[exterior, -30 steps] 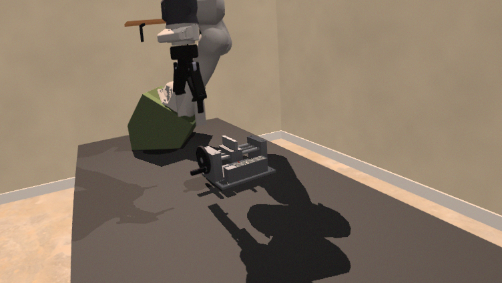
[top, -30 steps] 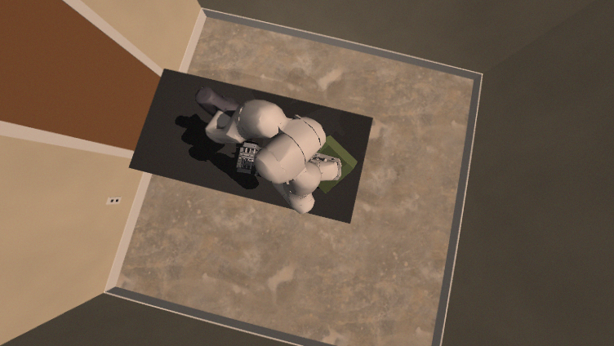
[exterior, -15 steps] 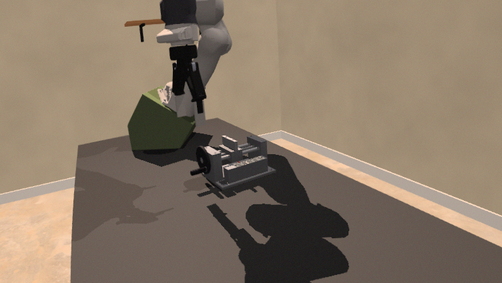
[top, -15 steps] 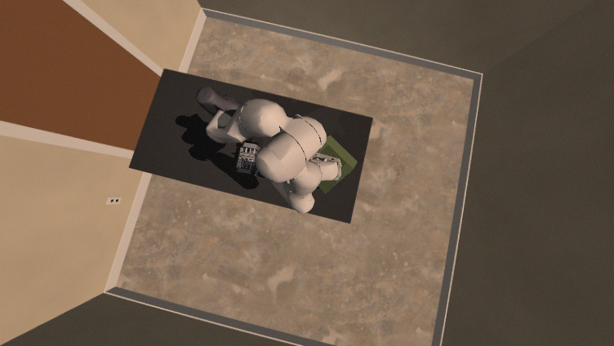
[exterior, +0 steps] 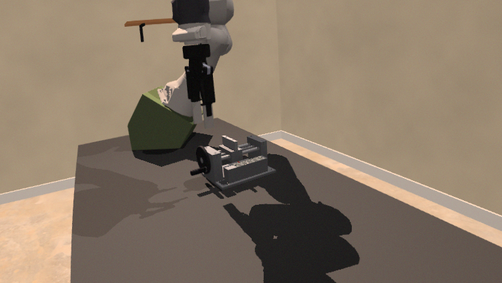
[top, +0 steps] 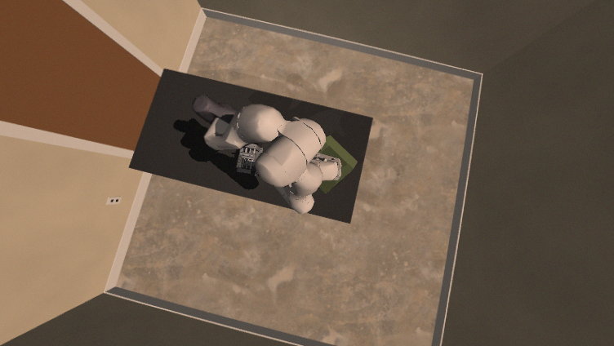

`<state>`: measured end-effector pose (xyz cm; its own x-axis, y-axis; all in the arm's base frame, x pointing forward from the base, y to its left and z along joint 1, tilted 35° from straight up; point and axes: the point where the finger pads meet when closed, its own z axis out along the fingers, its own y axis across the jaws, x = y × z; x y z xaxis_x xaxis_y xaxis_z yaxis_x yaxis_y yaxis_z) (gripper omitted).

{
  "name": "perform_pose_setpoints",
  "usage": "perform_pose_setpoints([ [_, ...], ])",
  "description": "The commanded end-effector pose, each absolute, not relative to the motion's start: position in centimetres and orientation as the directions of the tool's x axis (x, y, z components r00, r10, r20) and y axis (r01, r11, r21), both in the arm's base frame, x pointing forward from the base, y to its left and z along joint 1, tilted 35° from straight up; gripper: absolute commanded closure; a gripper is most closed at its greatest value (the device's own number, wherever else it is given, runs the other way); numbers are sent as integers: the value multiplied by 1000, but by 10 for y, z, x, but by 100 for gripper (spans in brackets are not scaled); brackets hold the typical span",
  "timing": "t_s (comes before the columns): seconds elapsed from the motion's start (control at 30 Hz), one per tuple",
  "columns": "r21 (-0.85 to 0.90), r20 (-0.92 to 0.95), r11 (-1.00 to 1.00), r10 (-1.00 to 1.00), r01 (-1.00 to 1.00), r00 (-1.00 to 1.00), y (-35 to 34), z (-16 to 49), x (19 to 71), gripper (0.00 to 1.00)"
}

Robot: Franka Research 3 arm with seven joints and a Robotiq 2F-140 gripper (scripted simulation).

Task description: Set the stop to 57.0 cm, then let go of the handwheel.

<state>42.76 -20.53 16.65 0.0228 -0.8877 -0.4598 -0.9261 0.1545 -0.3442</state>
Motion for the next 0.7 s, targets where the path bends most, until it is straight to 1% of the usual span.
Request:
perform_pose_setpoints([
  [0.0, -333, -469, 186, -883, -925, -9, -177, 185, 435, 67],
  [0.3, -333, -469, 186, -883, -925, -9, -157, 198, 439, 67],
  [0.5, -333, -470, 186, -883, -925, -9, -144, 173, 451, 67],
  [0.67, -333, -469, 186, -883, -925, -9, -143, 171, 452, 67],
])
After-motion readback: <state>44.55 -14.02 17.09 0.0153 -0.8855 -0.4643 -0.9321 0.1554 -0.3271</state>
